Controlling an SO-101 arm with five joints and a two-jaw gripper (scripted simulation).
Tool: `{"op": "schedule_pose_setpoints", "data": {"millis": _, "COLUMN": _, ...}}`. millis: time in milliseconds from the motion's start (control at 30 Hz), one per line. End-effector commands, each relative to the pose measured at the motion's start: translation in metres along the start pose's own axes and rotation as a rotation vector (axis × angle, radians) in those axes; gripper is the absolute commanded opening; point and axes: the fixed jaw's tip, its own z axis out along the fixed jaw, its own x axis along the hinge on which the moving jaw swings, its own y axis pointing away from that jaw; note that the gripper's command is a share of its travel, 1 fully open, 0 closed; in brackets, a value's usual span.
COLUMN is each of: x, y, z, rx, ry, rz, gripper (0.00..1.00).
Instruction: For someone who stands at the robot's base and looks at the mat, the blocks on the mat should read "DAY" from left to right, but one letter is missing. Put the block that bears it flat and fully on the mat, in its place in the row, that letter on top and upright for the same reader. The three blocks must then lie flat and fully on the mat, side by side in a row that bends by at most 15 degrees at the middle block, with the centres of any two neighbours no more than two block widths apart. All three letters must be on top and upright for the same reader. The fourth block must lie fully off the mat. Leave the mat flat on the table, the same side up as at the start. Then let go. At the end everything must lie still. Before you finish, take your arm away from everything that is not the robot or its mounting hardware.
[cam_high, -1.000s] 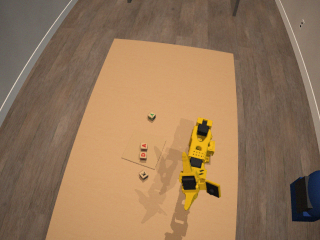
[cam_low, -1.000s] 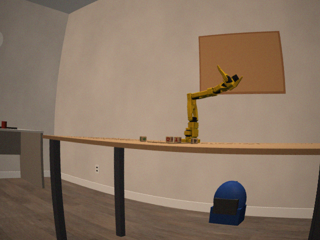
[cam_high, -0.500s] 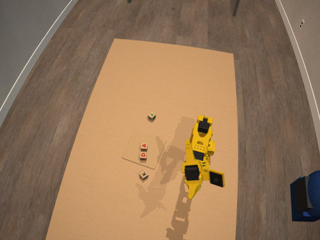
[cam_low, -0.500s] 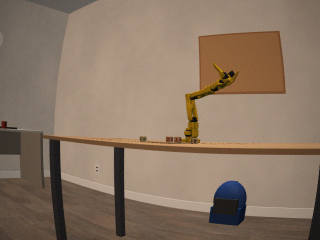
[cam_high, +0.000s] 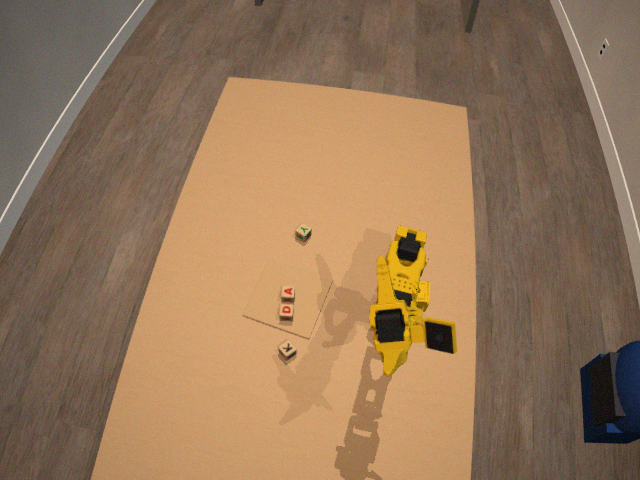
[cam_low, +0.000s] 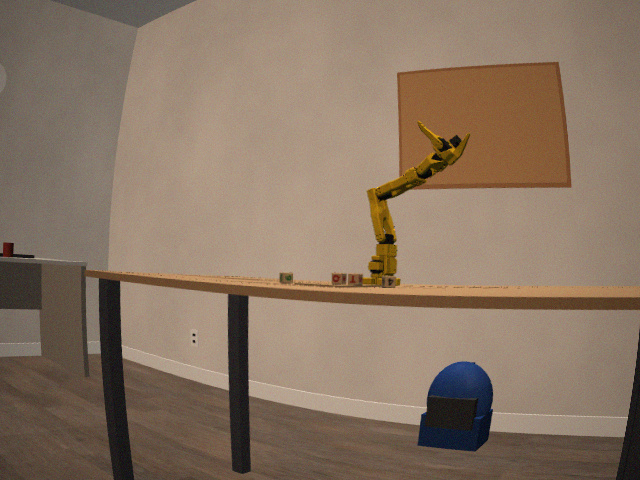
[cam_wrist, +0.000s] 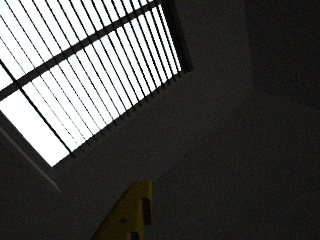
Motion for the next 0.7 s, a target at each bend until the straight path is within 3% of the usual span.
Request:
{"op": "schedule_pose_setpoints", "data": {"millis": 0, "x": -0.018, "y": -0.043, "z": -0.003, "rx": 0.134, "ry": -0.055, "rz": 0.001, "gripper": 1.0}}
{"op": "schedule_pose_setpoints", "data": {"millis": 233, "x": -0.019, "y": -0.046, "z": -0.004, "rx": 0.141, "ry": -0.058, "rz": 0.001, "gripper": 1.0}}
{"op": "schedule_pose_setpoints", "data": {"millis": 500, "x": -0.03, "y": -0.072, "z": -0.014, "rx": 0.217, "ry": -0.09, "rz": 0.001, "gripper": 1.0}}
{"op": "schedule_pose_setpoints", "data": {"millis": 667, "x": -0.031, "y": -0.076, "z": -0.015, "rx": 0.228, "ry": -0.095, "rz": 0.001, "gripper": 1.0}}
